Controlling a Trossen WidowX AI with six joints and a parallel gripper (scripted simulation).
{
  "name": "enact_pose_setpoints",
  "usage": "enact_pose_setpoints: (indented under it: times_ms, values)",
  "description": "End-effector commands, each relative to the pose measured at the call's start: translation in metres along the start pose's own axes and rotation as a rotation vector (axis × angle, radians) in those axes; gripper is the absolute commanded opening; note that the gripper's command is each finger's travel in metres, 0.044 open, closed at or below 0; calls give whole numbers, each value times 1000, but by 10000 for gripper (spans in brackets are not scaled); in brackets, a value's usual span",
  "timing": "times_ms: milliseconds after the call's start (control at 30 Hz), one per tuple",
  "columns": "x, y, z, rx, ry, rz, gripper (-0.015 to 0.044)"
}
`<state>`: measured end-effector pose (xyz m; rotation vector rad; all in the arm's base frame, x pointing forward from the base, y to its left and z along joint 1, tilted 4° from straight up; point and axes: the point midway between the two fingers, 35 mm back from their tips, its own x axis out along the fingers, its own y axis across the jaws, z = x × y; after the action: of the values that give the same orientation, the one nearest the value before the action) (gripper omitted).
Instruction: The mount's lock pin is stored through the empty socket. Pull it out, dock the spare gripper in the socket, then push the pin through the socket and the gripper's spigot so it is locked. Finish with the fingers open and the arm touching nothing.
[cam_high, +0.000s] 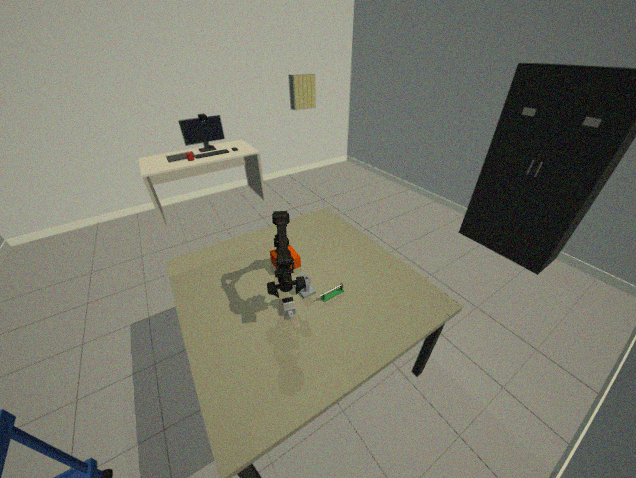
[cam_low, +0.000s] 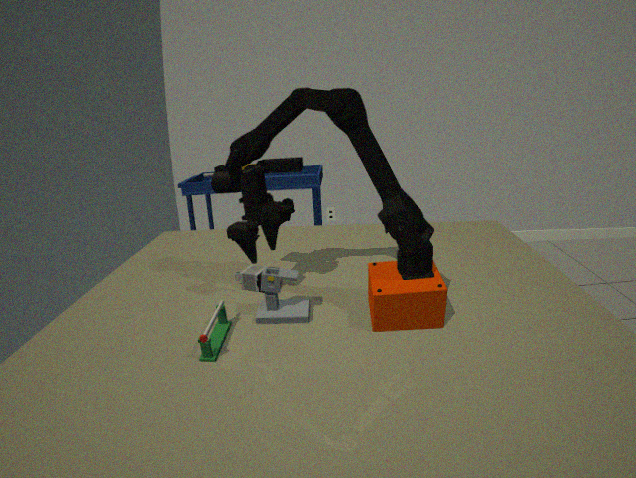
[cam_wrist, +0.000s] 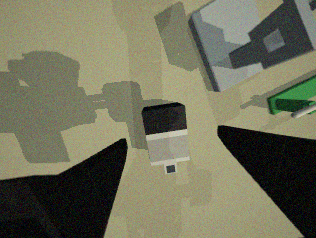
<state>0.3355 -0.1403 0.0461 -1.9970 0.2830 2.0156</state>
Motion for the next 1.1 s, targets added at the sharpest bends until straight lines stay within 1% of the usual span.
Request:
enact_pose_setpoints:
  times_ms: [0,67,100,133,300,467,633,833,1067]
  values:
    - [-30,0,-2,-4,25,2,440]
    - [-32,0,-2,-4,25,2,440]
    - [-22,0,-2,-17,25,2,440]
    - [-22,0,-2,-65,33,2,440]
    - [-24,0,-6,-536,116,31,440]
    - [-27,1,-9,-1023,190,104,440]
    - [-30,1,-11,-1507,240,220,440]
    - [-35,2,-13,-2067,248,416,440]
    - [-40,2,-13,-2488,198,614,440]
